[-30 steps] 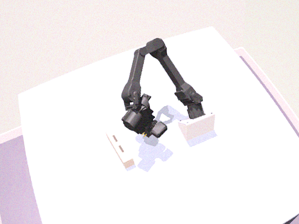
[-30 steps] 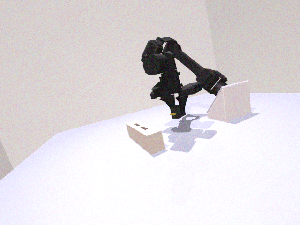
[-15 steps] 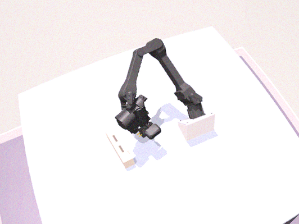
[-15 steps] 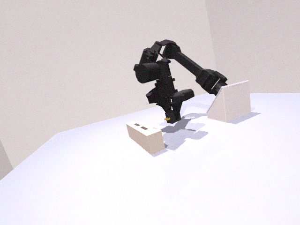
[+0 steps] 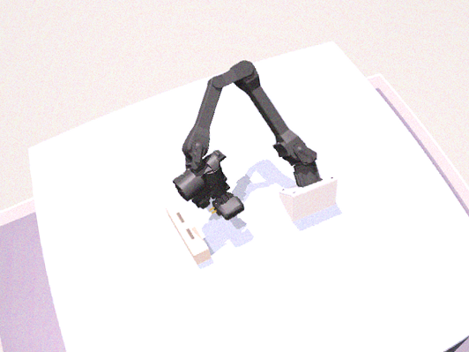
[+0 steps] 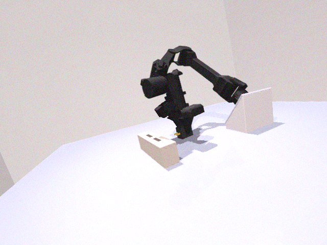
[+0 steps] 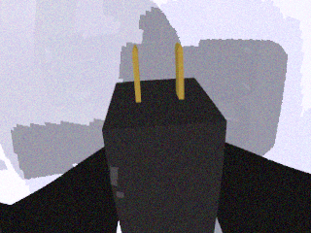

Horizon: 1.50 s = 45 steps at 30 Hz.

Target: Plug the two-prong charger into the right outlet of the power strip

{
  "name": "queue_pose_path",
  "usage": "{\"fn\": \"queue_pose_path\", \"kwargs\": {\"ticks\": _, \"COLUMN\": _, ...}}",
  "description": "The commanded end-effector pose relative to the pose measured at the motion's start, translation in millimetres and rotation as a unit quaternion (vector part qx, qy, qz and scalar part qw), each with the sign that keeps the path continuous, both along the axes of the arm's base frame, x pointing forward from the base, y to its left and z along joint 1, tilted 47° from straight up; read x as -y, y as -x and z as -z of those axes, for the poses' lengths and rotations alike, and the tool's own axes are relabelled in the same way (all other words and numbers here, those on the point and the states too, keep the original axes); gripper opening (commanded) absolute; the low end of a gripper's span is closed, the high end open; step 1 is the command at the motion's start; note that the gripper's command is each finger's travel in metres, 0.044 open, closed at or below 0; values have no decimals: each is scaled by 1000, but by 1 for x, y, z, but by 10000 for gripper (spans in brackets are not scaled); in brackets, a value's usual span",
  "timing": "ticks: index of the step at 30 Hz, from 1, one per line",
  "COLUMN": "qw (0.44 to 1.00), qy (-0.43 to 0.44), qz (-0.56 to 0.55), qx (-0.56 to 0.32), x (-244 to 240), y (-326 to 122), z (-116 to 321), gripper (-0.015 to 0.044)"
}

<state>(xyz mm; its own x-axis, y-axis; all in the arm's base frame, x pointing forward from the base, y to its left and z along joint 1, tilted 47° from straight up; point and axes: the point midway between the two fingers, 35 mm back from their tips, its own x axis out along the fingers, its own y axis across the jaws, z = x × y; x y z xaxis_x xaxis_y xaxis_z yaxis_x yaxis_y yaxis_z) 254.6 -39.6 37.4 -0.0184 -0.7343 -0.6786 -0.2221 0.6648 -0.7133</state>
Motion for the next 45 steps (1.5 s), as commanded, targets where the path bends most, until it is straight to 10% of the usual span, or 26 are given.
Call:
{"fn": "queue_pose_path", "kwargs": {"ticks": 1, "qw": 1000, "qy": 0, "qz": -1, "qx": 6, "x": 1, "y": -4, "z": -2, "gripper": 0}}
{"fn": "queue_pose_path", "kwargs": {"ticks": 45, "qw": 1000, "qy": 2, "qz": 16, "qx": 24, "x": 3, "y": -55, "z": 0, "gripper": 0}}
